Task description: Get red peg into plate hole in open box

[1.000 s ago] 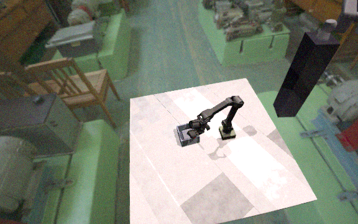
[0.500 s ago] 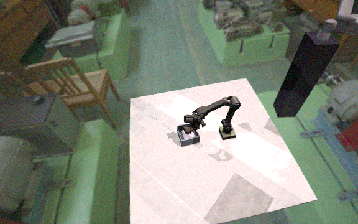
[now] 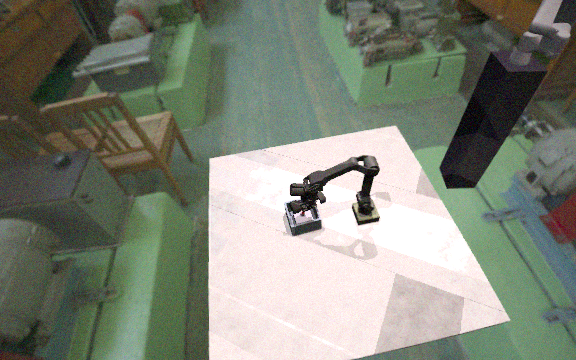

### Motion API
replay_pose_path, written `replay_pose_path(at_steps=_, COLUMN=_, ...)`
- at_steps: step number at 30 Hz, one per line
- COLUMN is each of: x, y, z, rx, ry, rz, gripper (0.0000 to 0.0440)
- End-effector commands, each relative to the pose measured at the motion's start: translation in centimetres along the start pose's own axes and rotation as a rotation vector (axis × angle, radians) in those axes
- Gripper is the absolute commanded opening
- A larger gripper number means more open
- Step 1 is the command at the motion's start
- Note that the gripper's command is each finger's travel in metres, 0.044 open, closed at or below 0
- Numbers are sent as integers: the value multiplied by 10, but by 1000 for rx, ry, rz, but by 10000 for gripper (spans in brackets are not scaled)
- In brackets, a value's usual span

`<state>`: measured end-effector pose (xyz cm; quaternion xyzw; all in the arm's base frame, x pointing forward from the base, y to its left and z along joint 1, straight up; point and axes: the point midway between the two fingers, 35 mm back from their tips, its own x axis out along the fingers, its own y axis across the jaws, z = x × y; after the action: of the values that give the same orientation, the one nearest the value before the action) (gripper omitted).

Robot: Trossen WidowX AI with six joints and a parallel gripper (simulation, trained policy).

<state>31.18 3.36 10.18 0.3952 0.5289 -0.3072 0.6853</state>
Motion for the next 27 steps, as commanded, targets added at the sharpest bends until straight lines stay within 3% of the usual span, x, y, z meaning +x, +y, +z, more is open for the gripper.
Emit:
replay_pose_path(at_steps=1, x=8, y=1, z=2, rx=-4, ry=11, rz=-11, gripper=19)
replay_pose_path(at_steps=4, x=17, y=-1, z=3, rx=-11, ry=18, rz=-33, gripper=25)
replay_pose_path(at_steps=9, x=31, y=-2, z=7, rx=-33, ry=23, rz=-64, gripper=133)
replay_pose_path(at_steps=13, x=35, y=0, z=12, rx=-44, ry=26, rz=-85, gripper=157)
replay_pose_path(at_steps=26, x=35, y=26, z=45, rx=-62, ry=-5, rz=-55, gripper=438)
replay_pose_path(at_steps=27, x=35, y=27, z=48, rx=-62, ry=-9, rz=-53, gripper=440)
